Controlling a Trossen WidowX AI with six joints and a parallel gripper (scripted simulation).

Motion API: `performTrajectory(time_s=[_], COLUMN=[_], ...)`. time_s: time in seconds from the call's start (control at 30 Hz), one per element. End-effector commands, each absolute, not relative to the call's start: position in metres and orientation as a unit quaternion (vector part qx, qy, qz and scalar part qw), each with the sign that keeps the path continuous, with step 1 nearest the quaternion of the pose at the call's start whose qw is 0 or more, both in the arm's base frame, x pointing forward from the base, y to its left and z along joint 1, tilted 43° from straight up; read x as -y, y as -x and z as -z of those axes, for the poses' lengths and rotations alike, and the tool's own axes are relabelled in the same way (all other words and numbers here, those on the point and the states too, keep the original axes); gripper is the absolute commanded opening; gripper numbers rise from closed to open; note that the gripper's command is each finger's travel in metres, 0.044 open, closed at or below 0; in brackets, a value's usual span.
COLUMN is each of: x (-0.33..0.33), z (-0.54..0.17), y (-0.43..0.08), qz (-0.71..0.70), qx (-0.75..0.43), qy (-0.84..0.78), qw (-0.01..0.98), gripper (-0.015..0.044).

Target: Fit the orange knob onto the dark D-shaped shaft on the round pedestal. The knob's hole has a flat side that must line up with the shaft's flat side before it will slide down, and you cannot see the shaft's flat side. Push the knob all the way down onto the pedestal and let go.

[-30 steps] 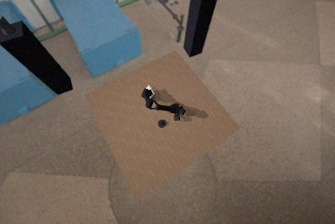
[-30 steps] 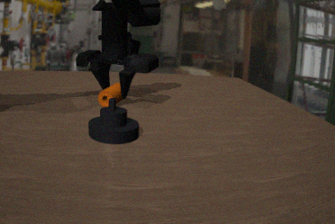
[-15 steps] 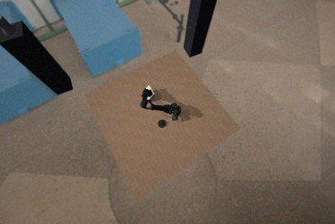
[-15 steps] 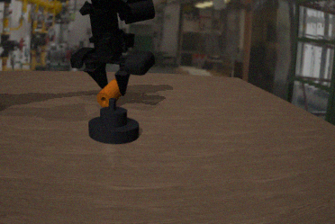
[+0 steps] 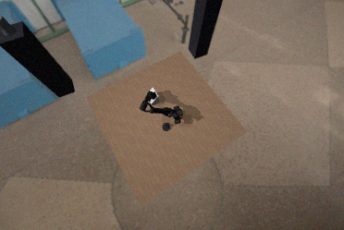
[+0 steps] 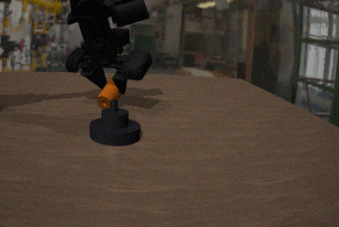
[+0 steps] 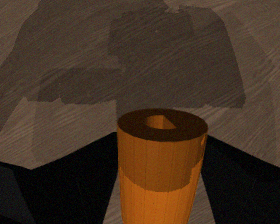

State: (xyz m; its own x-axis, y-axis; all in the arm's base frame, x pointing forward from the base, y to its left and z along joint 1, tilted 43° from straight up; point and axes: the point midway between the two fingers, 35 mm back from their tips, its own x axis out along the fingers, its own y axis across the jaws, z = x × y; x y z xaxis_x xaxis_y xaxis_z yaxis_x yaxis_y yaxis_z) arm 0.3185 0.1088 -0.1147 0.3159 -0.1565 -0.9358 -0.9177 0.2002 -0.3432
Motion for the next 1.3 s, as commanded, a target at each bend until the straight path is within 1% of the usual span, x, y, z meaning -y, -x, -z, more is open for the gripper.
performTrajectory(time_s=[0.0, 1.27], x=[-0.106, -0.077], z=[0.111, 0.096], y=[-0.315, -0.302], qz=[-0.334, -0.463], qx=[-0.473, -0.302], qy=[0.539, 0.435], qw=[0.612, 0.710], gripper=[0.0179, 0.0179])
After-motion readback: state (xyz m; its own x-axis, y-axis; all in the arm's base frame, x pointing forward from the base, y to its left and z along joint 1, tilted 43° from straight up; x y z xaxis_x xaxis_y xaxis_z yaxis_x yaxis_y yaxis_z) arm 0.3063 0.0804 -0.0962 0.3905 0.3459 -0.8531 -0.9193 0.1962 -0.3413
